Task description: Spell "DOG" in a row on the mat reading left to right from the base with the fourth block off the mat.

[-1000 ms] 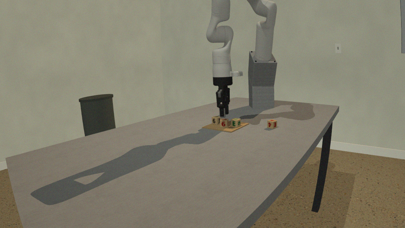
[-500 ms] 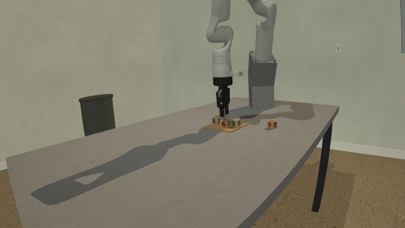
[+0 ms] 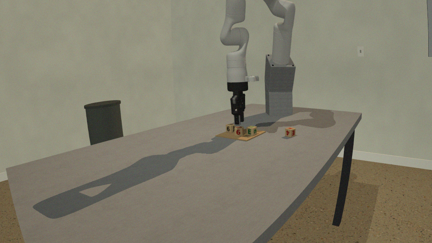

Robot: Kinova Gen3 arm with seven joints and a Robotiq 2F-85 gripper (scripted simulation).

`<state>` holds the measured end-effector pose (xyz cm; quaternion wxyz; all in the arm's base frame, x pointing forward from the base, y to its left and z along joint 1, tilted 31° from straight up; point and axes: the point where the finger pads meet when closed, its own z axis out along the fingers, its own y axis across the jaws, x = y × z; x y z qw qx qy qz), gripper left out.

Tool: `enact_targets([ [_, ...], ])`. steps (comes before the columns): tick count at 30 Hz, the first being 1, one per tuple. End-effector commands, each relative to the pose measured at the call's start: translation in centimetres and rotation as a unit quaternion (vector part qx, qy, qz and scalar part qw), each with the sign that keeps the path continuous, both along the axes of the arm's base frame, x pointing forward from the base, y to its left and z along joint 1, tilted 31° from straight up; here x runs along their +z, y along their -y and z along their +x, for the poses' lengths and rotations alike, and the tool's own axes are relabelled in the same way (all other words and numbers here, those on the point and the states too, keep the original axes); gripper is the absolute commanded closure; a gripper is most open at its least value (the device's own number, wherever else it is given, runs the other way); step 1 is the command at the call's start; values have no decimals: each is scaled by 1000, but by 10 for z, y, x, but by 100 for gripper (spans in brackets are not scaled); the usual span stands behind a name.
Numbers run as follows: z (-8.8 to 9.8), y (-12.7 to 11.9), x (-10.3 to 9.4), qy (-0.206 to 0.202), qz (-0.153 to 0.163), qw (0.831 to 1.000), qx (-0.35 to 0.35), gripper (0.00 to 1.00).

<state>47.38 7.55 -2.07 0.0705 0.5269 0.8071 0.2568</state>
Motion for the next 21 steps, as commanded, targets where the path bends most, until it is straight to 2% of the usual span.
enact_targets([
  [1,3,-1,1,5,1,1000,2,36],
  [21,6,-1,3,6,1,1000,2,36],
])
